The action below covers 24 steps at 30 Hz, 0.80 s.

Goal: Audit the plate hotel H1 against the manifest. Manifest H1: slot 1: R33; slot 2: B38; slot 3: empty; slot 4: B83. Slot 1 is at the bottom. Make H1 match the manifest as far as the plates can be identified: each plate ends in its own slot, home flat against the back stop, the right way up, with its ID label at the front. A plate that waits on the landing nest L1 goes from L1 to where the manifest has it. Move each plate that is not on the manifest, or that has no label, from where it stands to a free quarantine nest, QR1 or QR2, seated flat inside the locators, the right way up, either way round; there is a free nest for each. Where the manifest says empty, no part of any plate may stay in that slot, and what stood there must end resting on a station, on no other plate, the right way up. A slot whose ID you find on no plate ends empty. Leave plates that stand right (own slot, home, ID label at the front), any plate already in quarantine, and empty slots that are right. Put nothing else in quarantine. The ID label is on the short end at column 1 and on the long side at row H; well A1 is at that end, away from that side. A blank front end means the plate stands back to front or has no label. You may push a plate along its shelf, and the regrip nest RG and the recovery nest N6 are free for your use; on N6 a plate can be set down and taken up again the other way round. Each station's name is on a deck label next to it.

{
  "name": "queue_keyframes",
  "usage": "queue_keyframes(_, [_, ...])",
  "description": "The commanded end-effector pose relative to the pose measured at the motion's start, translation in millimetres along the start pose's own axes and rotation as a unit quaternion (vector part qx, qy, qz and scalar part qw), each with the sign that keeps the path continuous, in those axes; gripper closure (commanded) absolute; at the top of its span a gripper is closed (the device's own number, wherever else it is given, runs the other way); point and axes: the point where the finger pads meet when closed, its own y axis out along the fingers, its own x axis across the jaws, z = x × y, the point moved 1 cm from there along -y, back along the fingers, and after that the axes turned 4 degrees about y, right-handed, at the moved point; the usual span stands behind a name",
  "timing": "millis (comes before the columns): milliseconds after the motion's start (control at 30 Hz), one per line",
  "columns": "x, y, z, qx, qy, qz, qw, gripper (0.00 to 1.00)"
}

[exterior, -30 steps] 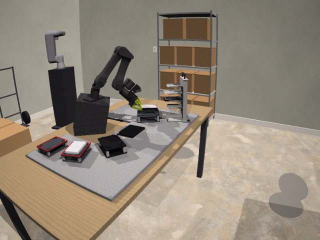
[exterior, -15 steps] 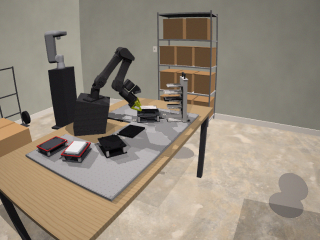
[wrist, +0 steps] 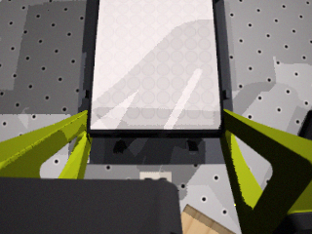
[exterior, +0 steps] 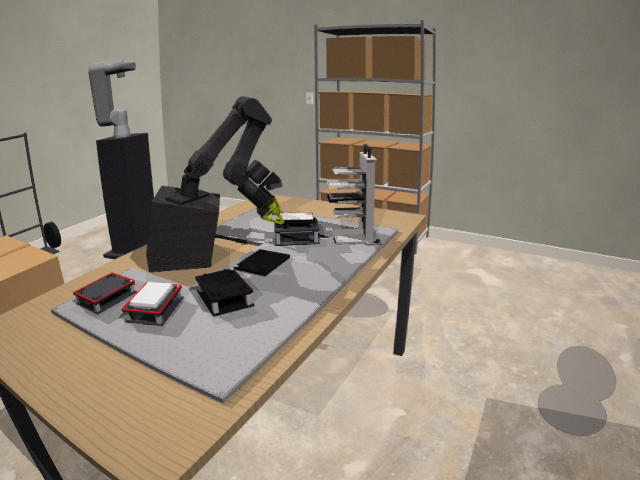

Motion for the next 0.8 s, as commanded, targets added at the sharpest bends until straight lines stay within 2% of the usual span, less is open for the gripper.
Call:
queue_keyframes(0, [0.8, 8.0, -9.2, -0.017, 0.008, 0.000, 1.000, 0.14])
queue_keyframes(767, [0.4, 14.5, -1.9, -0.016, 0.007, 0.000, 1.000, 0.14])
